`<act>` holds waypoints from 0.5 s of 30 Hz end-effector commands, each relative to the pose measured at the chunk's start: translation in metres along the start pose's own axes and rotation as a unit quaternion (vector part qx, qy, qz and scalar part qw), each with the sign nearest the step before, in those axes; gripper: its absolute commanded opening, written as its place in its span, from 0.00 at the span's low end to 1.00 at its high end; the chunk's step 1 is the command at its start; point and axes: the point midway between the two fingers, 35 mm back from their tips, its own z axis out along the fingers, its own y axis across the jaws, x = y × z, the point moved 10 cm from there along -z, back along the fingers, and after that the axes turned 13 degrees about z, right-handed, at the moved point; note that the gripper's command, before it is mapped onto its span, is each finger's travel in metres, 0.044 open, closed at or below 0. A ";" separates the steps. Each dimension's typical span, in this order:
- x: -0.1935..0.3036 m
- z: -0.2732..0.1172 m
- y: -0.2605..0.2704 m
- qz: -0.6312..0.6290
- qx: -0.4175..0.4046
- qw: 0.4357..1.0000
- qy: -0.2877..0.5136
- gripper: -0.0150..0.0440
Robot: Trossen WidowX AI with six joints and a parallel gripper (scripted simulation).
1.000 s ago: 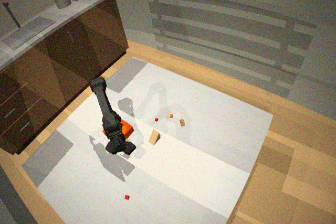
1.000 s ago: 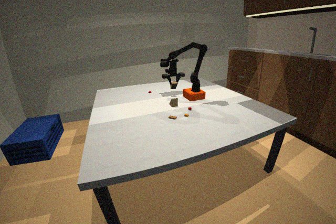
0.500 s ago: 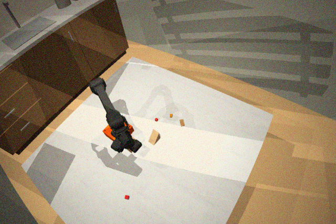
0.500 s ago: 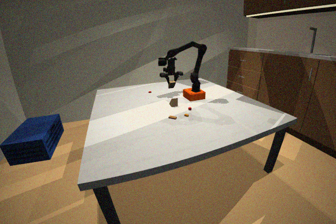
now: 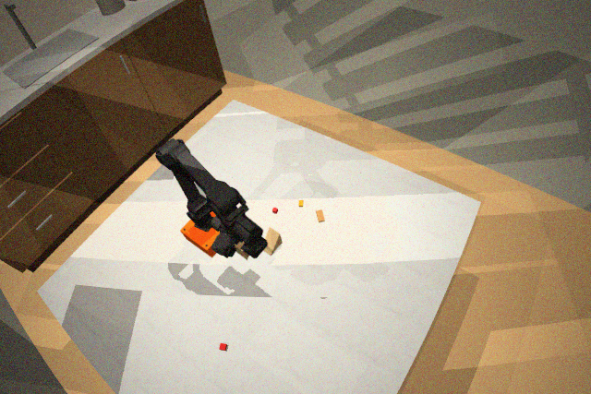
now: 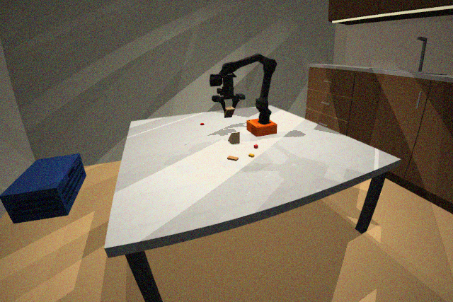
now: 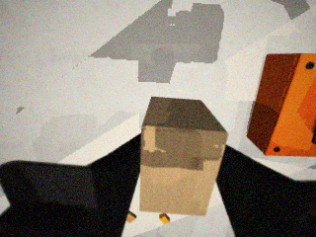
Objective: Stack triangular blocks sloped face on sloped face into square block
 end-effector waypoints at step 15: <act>0.041 0.009 -0.006 0.004 0.001 1.000 0.006 0.25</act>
